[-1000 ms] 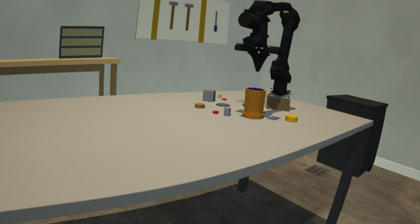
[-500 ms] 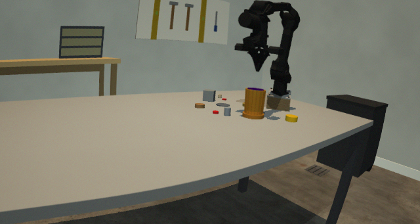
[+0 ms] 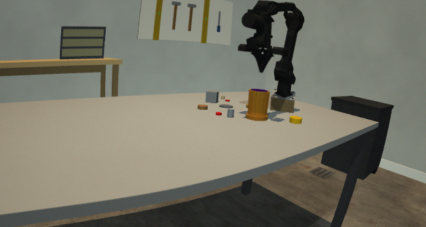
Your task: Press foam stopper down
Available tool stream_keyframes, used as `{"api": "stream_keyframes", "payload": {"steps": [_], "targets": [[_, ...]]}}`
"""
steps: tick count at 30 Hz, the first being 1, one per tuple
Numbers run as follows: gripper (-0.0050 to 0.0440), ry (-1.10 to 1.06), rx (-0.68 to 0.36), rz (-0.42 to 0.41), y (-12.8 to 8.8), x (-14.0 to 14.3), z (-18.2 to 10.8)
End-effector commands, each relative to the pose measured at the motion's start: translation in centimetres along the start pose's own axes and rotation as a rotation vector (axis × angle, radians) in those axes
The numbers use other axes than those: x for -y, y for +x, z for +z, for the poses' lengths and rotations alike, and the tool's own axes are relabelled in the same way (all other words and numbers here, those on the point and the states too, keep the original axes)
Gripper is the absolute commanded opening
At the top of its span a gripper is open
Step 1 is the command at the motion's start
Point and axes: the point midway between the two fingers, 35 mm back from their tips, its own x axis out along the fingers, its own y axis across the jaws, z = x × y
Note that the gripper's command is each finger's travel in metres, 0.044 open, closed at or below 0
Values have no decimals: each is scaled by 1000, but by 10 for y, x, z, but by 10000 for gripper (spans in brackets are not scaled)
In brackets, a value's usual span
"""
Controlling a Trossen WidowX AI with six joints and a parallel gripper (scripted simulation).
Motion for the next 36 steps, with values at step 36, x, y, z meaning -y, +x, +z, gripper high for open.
{"api": "stream_keyframes", "payload": {"steps": [36], "targets": [[0, -4, 22, 0, -40, 0, 3]]}}
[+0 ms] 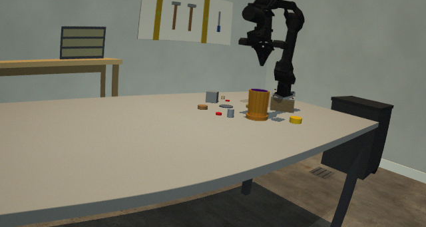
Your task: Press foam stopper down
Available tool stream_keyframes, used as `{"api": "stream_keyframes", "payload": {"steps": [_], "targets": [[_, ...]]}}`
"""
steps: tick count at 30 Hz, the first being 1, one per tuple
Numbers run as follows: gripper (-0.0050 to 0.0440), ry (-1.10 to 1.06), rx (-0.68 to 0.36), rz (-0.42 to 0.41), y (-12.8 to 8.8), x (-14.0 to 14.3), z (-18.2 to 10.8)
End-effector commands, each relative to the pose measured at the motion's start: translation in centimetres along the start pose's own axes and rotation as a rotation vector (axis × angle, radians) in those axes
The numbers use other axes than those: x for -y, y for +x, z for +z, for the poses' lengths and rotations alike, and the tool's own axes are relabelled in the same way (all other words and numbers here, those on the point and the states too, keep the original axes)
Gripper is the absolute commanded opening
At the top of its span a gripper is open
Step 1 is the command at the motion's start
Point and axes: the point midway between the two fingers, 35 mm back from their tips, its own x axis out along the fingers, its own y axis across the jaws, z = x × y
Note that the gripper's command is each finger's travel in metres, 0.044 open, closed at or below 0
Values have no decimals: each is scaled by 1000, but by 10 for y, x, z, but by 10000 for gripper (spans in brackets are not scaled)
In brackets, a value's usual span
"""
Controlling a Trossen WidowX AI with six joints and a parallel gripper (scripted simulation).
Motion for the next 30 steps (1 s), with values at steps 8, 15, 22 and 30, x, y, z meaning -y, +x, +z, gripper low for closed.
{"api": "stream_keyframes", "payload": {"steps": [8, 15, 22, 30], "targets": [[0, -3, 18, 1, 34, 0, 5], [0, -5, 22, 3, 69, -1, 4], [0, -5, 22, 3, 74, -1, 4], [0, -5, 22, 3, 85, -1, 5]]}}
